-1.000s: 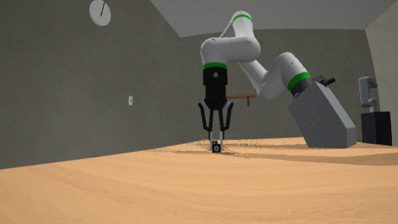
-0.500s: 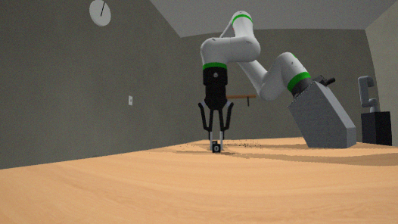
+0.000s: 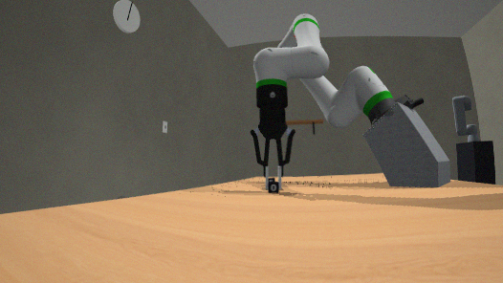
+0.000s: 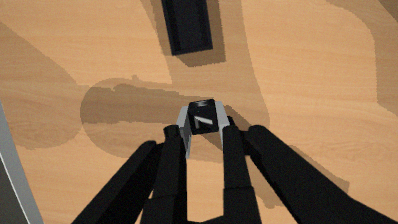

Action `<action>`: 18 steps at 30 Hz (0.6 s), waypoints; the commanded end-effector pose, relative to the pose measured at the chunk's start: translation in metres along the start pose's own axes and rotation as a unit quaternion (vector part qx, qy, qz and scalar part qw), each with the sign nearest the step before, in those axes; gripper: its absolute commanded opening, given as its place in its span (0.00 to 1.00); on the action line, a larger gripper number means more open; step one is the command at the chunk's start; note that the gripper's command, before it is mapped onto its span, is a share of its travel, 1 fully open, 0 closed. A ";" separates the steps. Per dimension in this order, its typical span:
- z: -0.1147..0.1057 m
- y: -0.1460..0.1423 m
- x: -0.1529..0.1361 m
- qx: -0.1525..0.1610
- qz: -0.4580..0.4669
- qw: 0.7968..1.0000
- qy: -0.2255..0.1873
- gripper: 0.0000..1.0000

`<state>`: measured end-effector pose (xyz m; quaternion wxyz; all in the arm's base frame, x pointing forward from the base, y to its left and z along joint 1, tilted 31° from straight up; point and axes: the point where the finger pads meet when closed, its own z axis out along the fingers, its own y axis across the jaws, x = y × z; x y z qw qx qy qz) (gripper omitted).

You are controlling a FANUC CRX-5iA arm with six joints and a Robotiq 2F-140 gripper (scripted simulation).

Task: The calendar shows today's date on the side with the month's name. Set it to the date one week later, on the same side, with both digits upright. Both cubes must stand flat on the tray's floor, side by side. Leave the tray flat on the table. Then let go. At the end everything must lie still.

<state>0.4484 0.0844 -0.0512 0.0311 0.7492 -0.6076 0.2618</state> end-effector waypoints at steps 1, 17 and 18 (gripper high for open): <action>0.000 0.000 0.000 0.000 0.000 1.000 0.000 0.16; 0.000 0.000 0.000 0.000 0.000 1.000 0.000 0.21; 0.000 0.000 0.000 0.000 0.000 1.000 0.000 0.21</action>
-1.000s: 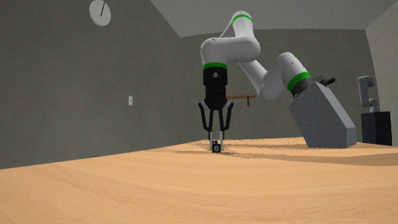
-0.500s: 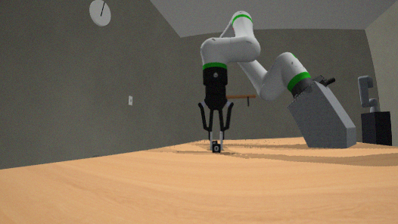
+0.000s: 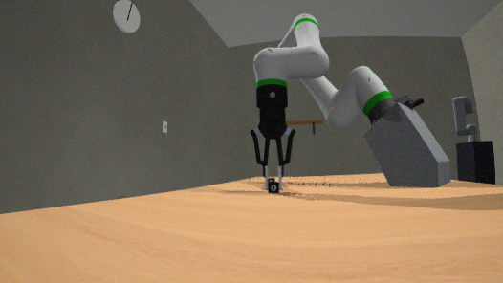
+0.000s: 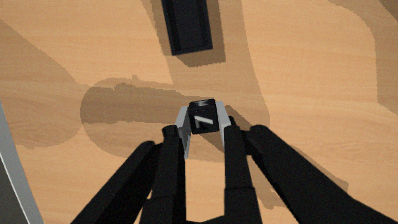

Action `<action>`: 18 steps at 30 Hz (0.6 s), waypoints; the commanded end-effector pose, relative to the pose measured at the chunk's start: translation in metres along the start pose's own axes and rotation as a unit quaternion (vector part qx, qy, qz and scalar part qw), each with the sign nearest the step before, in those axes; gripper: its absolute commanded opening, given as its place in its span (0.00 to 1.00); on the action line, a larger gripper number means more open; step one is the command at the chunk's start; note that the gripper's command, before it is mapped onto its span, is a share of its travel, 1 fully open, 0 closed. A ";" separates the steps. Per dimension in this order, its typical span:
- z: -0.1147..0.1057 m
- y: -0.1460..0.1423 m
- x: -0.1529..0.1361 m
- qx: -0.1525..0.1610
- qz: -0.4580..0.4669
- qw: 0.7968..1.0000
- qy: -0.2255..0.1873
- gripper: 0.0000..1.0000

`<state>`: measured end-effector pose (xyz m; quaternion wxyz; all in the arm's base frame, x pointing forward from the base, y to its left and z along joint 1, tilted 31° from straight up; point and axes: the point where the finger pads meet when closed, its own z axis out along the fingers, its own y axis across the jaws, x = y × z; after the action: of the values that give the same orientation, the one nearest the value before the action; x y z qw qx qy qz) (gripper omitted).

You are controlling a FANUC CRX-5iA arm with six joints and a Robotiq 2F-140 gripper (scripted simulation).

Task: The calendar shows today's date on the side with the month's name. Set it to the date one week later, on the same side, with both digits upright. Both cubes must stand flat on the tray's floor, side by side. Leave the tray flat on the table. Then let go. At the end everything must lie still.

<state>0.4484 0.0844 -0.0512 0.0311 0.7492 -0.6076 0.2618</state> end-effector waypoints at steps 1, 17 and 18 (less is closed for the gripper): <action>0.000 0.000 0.000 0.000 0.000 1.000 0.000 0.23; 0.000 0.000 0.000 0.000 0.000 1.000 0.000 0.28; 0.000 0.000 0.000 0.000 0.000 1.000 0.000 0.28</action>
<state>0.4484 0.0844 -0.0512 0.0311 0.7492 -0.6076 0.2618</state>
